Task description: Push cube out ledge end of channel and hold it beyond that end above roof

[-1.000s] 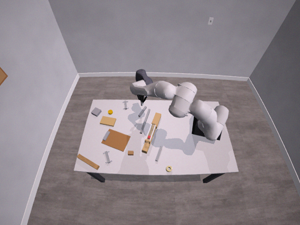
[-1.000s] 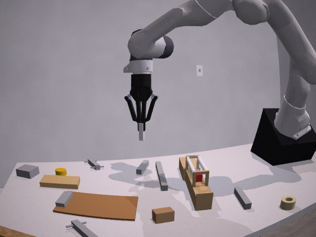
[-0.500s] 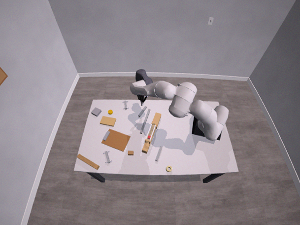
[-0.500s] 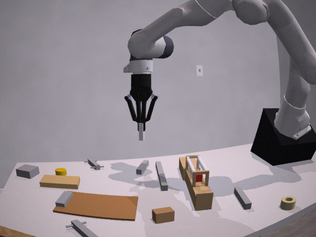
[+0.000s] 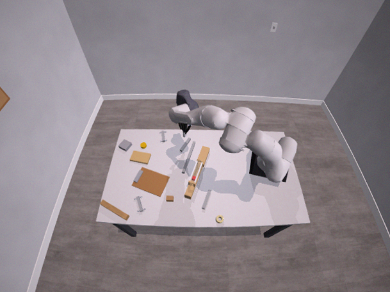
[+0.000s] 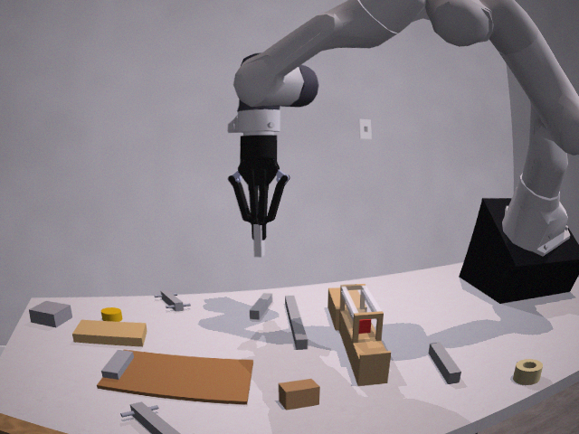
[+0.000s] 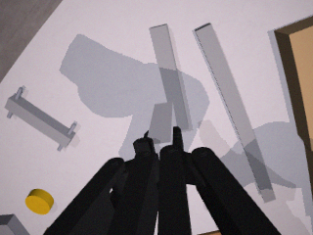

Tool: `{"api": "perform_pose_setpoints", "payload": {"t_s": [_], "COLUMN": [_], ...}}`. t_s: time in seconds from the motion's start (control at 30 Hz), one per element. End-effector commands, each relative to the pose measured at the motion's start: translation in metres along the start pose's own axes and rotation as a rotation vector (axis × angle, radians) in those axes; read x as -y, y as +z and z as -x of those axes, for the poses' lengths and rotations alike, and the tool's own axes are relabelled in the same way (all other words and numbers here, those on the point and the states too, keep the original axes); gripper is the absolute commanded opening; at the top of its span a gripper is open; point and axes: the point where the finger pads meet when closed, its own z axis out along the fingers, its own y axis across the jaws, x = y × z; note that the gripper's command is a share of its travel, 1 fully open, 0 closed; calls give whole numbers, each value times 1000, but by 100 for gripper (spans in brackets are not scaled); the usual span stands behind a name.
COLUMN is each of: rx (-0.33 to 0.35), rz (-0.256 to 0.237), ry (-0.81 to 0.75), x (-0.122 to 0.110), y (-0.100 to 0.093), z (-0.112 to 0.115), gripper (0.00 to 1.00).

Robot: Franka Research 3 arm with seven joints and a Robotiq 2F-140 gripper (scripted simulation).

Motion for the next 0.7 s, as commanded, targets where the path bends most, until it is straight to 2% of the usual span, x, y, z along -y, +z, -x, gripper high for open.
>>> {"api": "perform_pose_setpoints", "payload": {"t_s": [0.0,0.07,0.43,0.5,0.53,0.67], "rx": [1,0,12,12,16,22], "rz": [5,5,-16,-16,-19,-28], "ry": [183,320,634,634,709,820], "x": [-1,-1,-1,-1,-1,-1], "y": [1,1,2,2,2,1], "z": [0,0,0,0,0,0], "gripper": [0,0,0,0,0,0]}}
